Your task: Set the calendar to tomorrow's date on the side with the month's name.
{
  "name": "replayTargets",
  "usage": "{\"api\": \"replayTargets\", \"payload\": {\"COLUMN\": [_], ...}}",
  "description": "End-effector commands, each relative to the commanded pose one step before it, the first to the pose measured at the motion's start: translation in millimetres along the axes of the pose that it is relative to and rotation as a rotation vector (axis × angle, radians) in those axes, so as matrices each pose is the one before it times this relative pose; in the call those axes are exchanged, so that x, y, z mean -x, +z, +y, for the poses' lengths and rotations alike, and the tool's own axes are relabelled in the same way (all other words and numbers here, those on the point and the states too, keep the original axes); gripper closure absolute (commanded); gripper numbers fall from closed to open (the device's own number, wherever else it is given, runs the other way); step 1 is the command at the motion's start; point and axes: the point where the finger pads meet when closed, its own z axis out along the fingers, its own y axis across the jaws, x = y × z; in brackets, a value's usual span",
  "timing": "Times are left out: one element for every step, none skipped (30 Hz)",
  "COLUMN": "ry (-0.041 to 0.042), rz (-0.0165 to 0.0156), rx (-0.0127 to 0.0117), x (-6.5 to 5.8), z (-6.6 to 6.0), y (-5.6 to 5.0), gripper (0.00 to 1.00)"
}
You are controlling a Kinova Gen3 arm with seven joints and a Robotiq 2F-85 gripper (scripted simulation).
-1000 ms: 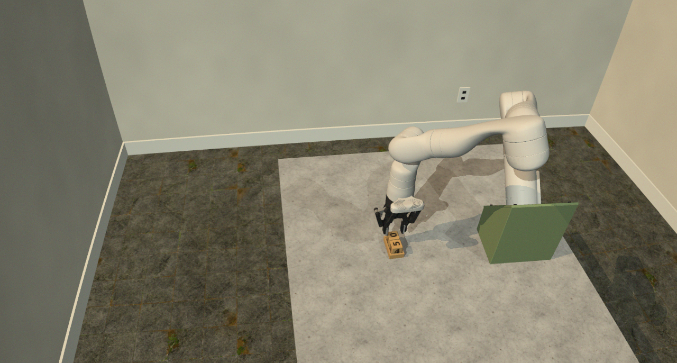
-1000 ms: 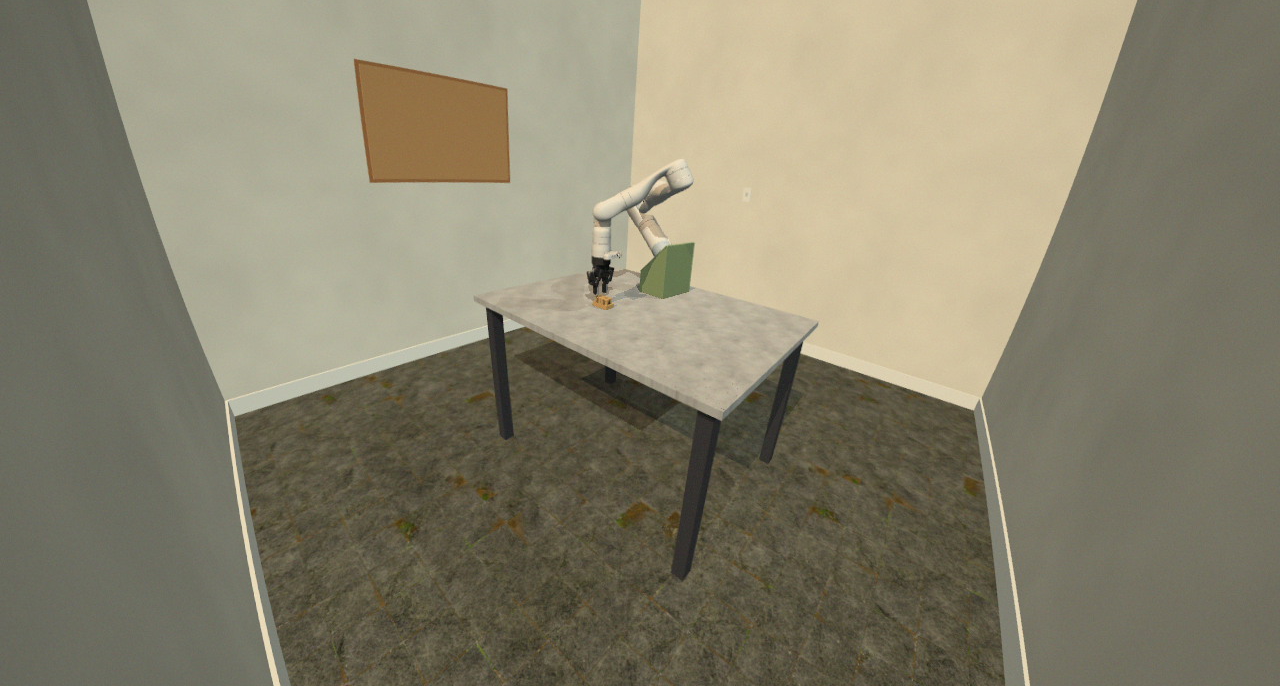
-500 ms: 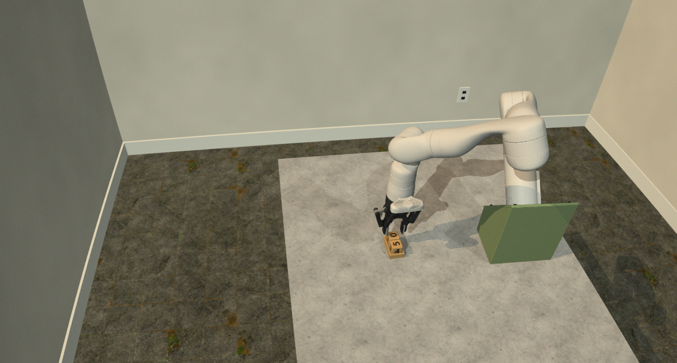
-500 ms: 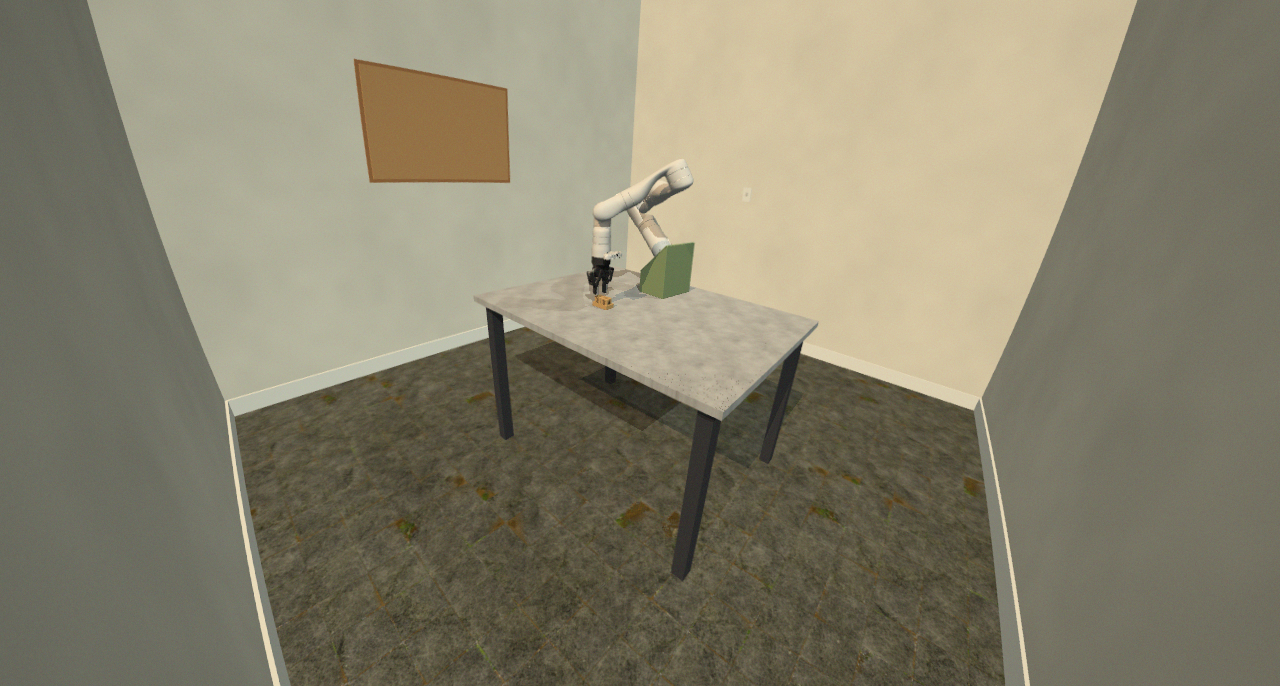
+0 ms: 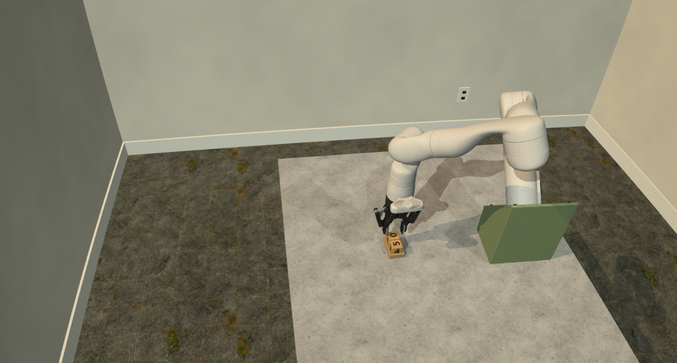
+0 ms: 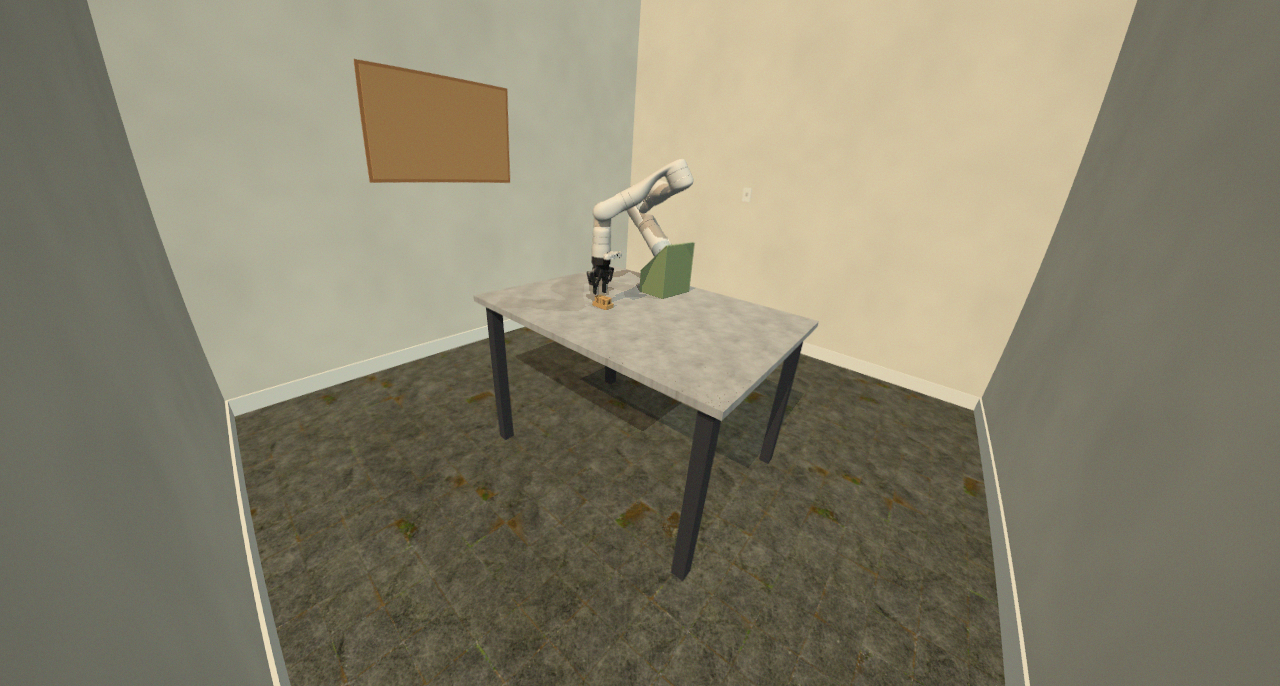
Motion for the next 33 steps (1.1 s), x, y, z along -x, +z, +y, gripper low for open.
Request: {"api": "replayTargets", "payload": {"ry": [-0.00005, 0.00000, 0.00000, 0.00000, 0.00000, 0.00000, 0.00000, 0.00000, 0.00000, 0.00000, 0.00000, 0.00000, 0.00000, 0.00000, 0.00000, 0.00000, 0.00000, 0.00000, 0.00000, 0.00000, 0.00000, 0.00000, 0.00000, 0.00000, 0.00000, 0.00000, 0.00000, 0.00000, 0.00000, 0.00000, 0.00001, -0.00001, 0.00001], "rz": [0.00064, 0.00000, 0.00000, 0.00000, 0.00000, 0.00000, 0.00000, 0.00000, 0.00000, 0.00000, 0.00000, 0.00000, 0.00000, 0.00000, 0.00000, 0.00000, 0.00000, 0.00000, 0.00000, 0.00000, 0.00000, 0.00000, 0.00000, 0.00000, 0.00000, 0.00000, 0.00000, 0.00000, 0.00000, 0.00000, 0.00000, 0.00000, 0.00000], "rx": [0.00153, 0.00000, 0.00000, 0.00000, 0.00000, 0.00000, 0.00000, 0.00000, 0.00000, 0.00000, 0.00000, 0.00000, 0.00000, 0.00000, 0.00000, 0.00000, 0.00000, 0.00000, 0.00000, 0.00000, 0.00000, 0.00000, 0.00000, 0.00000, 0.00000, 0.00000, 0.00000, 0.00000, 0.00000, 0.00000, 0.00000, 0.00000, 0.00000], "x": [-0.20, 0.00, 0.00, 0.00, 0.00, 0.00, 0.00, 0.00, 0.00, 0.00, 0.00, 0.00, 0.00, 0.00, 0.00, 0.00, 0.00, 0.00, 0.00, 0.00, 0.00, 0.00, 0.00, 0.00, 0.00, 0.00, 0.00, 0.00, 0.00, 0.00, 0.00, 0.00, 0.00], "z": [0.50, 0.00, 0.00, 0.00, 0.00, 0.00, 0.00, 0.00, 0.00, 0.00, 0.00, 0.00, 0.00, 0.00, 0.00, 0.00, 0.00, 0.00, 0.00, 0.00, 0.00, 0.00, 0.00, 0.00, 0.00, 0.00, 0.00, 0.00, 0.00, 0.00, 0.00, 0.01, 0.00], "y": [-0.65, 0.00, 0.00, 0.00, 0.00, 0.00, 0.00, 0.00, 0.00, 0.00, 0.00, 0.00, 0.00, 0.00, 0.00, 0.01, 0.07, 0.18, 0.32, 0.49, 0.00, 0.00, 0.68, 0.87, 1.06, 1.25, 1.42, 1.57, 1.70, 1.79, 1.86, 1.90, 1.90], "gripper": [0.52, 0.52, 0.52, 0.52, 0.52, 0.52, 0.52, 0.52, 0.52, 0.52, 0.52, 0.52, 0.52, 0.52, 0.52, 0.52, 0.52, 0.52, 0.52, 0.52, 0.52, 0.52, 0.52, 0.52, 0.52, 0.52, 0.52, 0.52, 0.52, 0.52, 0.52, 0.52, 0.52]}}
